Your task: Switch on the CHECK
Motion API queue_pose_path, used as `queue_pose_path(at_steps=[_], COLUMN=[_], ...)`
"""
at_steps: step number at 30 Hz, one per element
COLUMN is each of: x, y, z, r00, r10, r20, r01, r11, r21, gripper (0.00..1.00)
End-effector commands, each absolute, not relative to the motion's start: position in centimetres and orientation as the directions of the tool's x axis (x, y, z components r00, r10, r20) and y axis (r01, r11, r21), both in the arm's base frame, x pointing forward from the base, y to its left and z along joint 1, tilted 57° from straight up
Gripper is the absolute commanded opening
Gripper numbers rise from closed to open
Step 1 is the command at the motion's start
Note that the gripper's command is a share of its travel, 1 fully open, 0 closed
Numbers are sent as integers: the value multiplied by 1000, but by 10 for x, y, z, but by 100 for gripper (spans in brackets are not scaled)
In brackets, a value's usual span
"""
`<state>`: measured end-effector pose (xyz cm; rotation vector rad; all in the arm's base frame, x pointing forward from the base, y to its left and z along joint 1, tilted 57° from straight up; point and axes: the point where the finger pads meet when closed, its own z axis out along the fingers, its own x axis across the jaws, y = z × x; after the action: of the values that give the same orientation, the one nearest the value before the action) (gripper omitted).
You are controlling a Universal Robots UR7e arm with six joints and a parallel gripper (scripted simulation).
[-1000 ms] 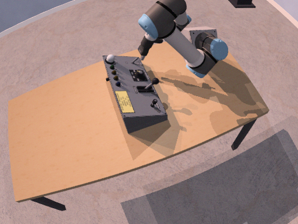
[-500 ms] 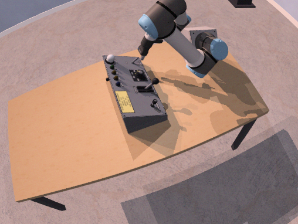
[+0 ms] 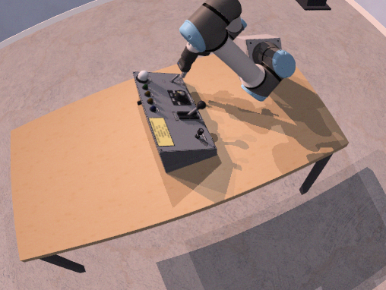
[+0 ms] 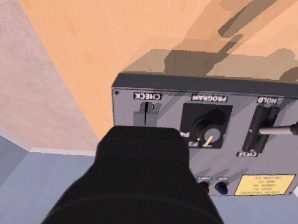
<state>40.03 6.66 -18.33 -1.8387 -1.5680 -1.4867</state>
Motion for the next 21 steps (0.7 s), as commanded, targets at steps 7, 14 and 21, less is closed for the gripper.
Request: queue_pose_path(at_steps=[7, 14, 21], x=[407, 413, 419], y=[63, 61, 58], z=[-180, -178, -175], r00=[-134, -134, -134], r10=[544, 544, 544], r20=[829, 829, 829], r01=[856, 856, 856], r11=[-358, -358, -358], r21=[373, 373, 373], gripper=[0, 0, 0])
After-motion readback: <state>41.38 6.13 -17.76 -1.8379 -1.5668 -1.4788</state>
